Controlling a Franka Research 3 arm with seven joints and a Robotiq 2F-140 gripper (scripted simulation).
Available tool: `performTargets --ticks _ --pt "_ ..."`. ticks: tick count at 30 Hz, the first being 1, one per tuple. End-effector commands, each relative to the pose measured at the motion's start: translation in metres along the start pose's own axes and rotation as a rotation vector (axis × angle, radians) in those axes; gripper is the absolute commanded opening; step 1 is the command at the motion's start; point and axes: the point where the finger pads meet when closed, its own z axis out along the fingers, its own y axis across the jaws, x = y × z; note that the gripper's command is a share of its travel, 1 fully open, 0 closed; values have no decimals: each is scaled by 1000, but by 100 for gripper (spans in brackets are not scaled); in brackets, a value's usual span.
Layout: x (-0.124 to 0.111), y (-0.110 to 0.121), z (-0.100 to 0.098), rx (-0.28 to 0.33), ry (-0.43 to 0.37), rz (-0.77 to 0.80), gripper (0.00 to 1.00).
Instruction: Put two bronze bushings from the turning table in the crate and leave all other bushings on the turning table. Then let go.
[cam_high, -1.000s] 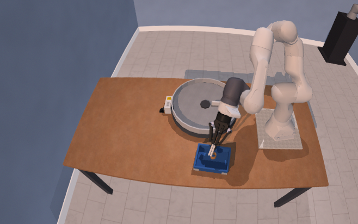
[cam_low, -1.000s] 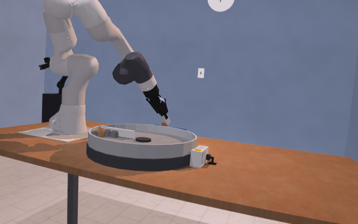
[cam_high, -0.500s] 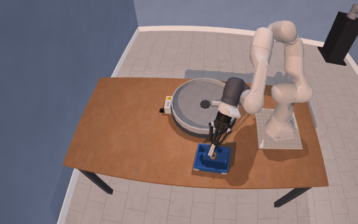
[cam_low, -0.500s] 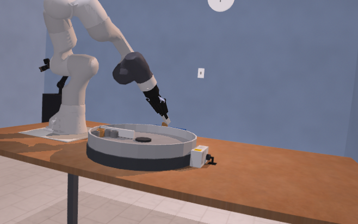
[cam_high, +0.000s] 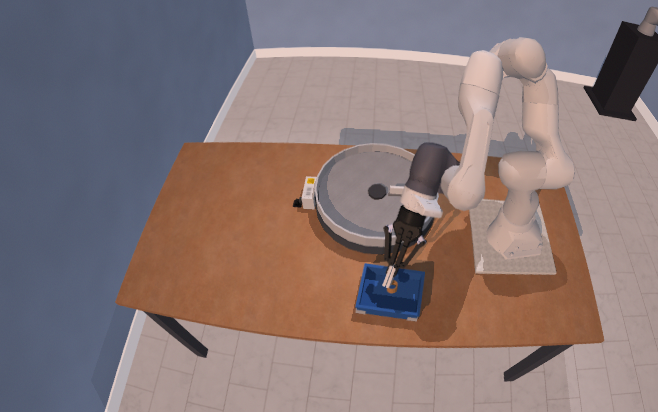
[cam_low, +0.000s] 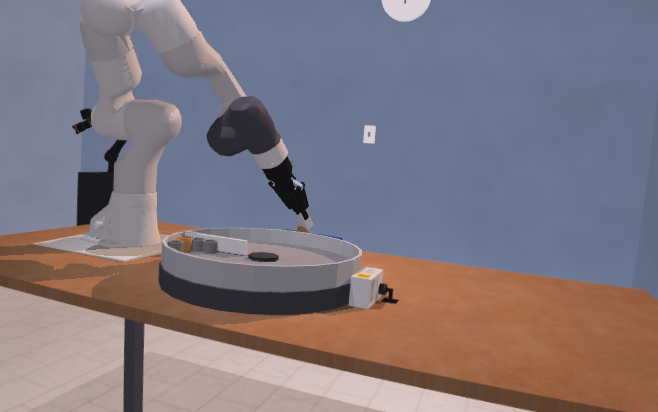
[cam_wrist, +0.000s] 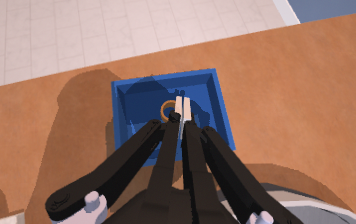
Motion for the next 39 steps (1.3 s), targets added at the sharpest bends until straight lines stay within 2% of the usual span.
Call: performTargets --ticks 1,27,39 --pt "0 2 1 -5 4 -11 0" --pt "-21 2 28 -5 4 -11 0" --pt "-23 2 31 -5 4 -11 0"
